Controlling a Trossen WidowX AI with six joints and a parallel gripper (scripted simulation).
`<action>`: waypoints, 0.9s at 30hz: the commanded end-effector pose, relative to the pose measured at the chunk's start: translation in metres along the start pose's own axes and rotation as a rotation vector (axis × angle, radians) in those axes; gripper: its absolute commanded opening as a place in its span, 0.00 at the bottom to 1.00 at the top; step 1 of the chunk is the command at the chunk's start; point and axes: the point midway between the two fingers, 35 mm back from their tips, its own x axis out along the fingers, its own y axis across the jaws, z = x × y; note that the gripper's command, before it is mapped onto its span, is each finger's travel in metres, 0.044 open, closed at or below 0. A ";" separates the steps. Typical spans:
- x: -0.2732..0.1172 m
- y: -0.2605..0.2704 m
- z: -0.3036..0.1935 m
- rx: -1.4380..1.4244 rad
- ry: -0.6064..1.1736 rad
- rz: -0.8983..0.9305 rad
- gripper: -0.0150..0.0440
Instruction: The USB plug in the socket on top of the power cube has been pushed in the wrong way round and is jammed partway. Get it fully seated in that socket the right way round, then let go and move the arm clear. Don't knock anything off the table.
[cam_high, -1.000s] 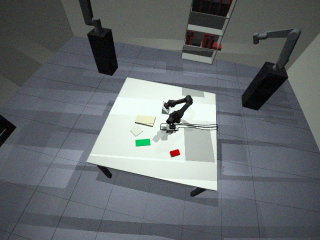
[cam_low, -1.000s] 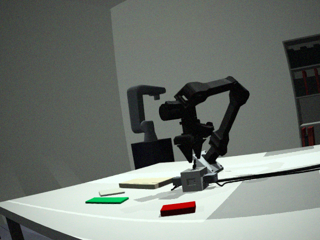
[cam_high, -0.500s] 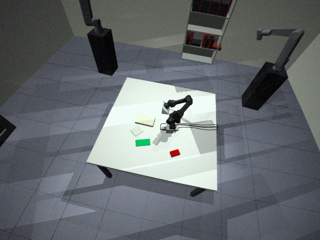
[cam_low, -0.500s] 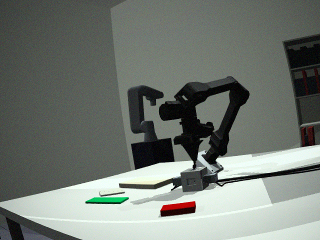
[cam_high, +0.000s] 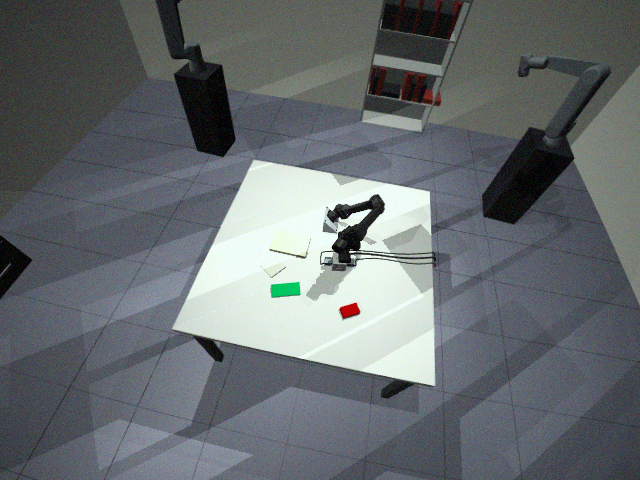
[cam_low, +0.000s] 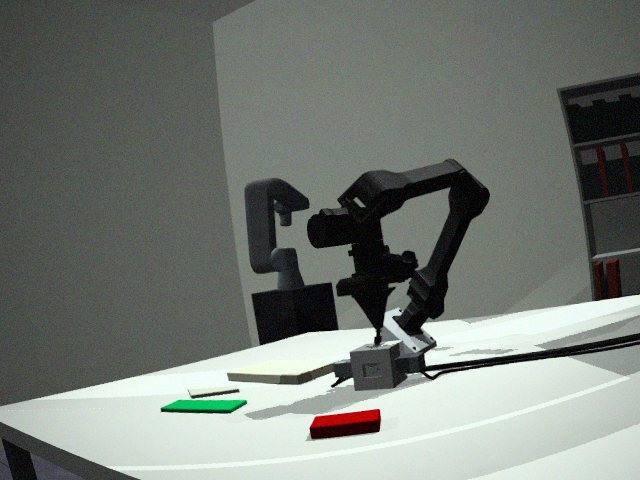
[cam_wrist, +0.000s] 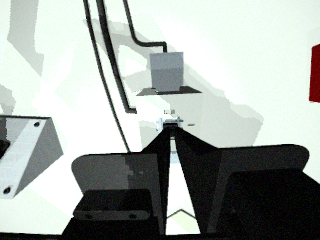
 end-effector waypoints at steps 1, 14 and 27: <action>0.000 0.000 0.000 0.000 0.000 0.000 0.25; -0.008 0.000 0.000 0.000 0.000 0.000 0.25; -0.017 0.000 0.000 0.000 0.000 0.000 0.25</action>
